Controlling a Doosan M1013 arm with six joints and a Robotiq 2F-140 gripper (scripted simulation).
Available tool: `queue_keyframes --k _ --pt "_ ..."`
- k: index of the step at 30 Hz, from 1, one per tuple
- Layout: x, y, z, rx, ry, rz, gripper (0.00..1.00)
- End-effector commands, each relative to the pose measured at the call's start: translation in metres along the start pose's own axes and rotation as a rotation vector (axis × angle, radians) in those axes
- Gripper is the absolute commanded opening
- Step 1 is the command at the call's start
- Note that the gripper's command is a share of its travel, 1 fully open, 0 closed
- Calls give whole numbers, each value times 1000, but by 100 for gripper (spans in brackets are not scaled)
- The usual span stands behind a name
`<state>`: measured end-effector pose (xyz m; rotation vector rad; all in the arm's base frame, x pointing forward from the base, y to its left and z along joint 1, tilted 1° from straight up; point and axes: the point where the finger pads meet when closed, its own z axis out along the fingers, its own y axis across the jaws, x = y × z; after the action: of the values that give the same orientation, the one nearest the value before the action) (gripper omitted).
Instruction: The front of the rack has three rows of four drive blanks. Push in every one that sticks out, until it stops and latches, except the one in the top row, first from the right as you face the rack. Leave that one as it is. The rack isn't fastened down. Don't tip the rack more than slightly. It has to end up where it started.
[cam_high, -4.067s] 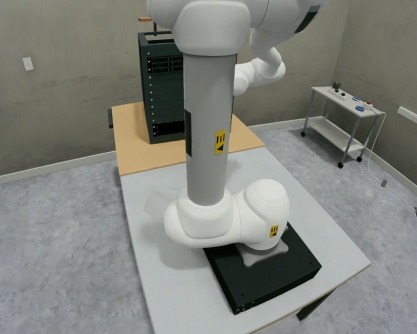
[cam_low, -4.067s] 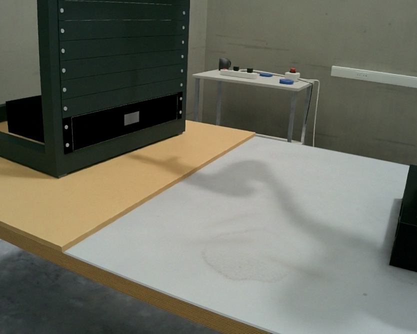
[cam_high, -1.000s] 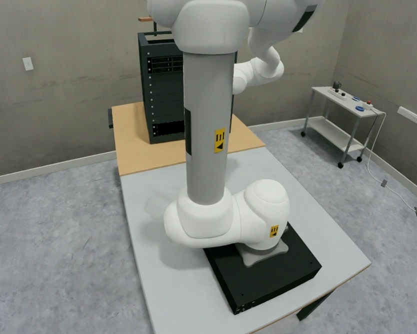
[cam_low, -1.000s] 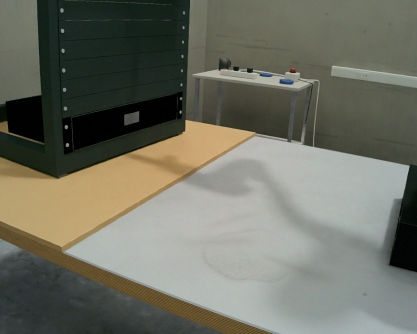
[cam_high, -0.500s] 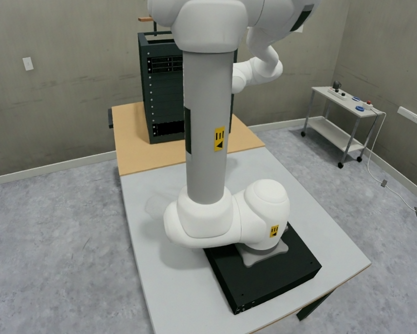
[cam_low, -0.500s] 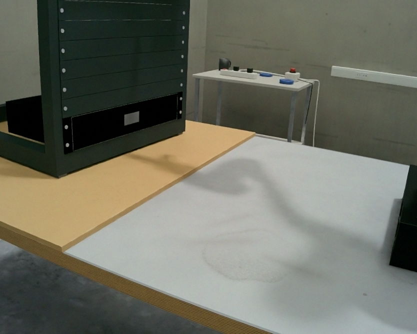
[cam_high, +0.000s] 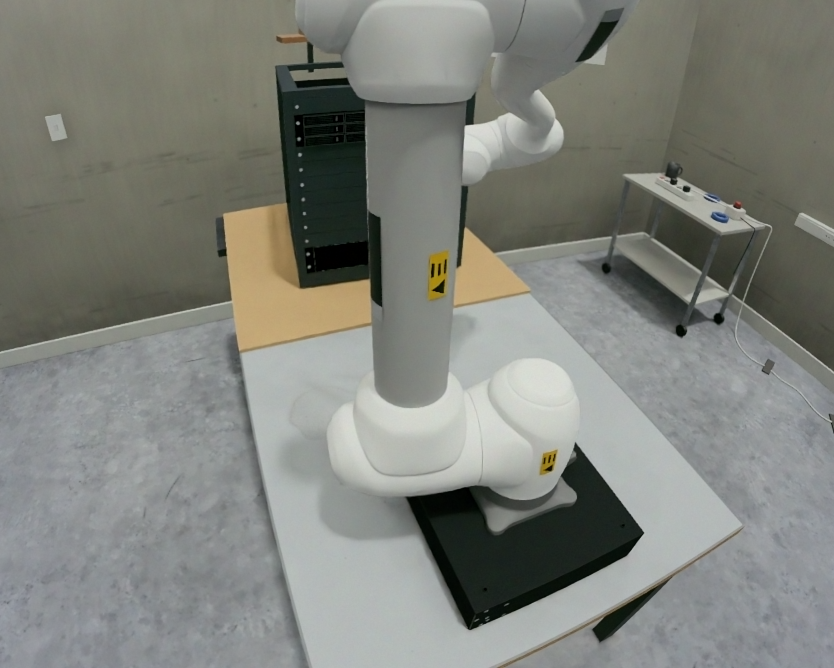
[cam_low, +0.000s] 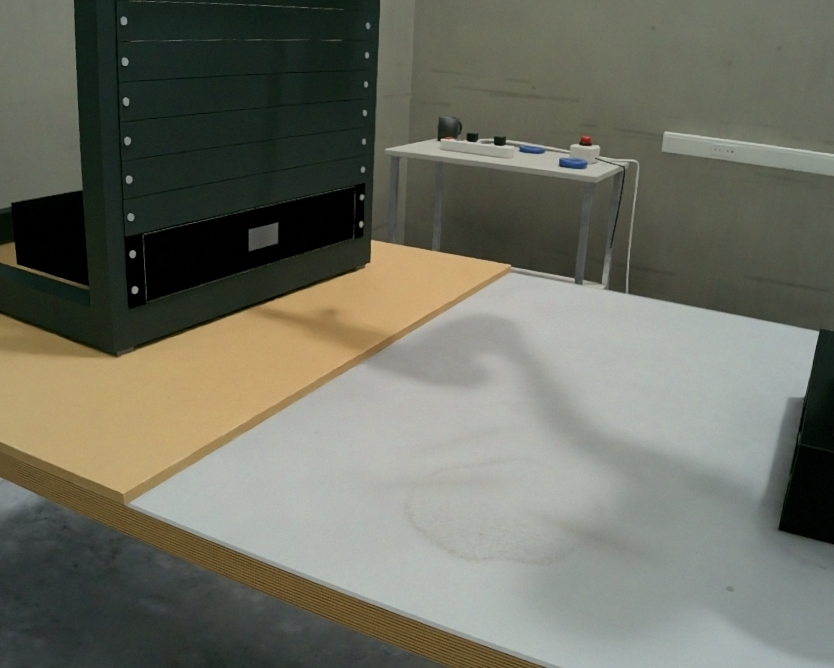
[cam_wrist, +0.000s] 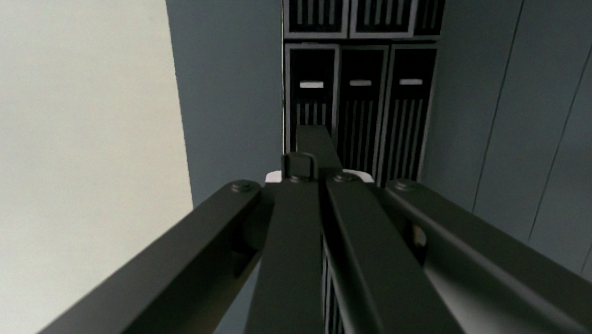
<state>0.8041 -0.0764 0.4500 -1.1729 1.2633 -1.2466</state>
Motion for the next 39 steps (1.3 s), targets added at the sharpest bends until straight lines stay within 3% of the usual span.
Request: queue_keyframes --k 1,39 --pt "0 -1 2 1 0 0 10" --pt "0 -1 8 1 0 0 10"
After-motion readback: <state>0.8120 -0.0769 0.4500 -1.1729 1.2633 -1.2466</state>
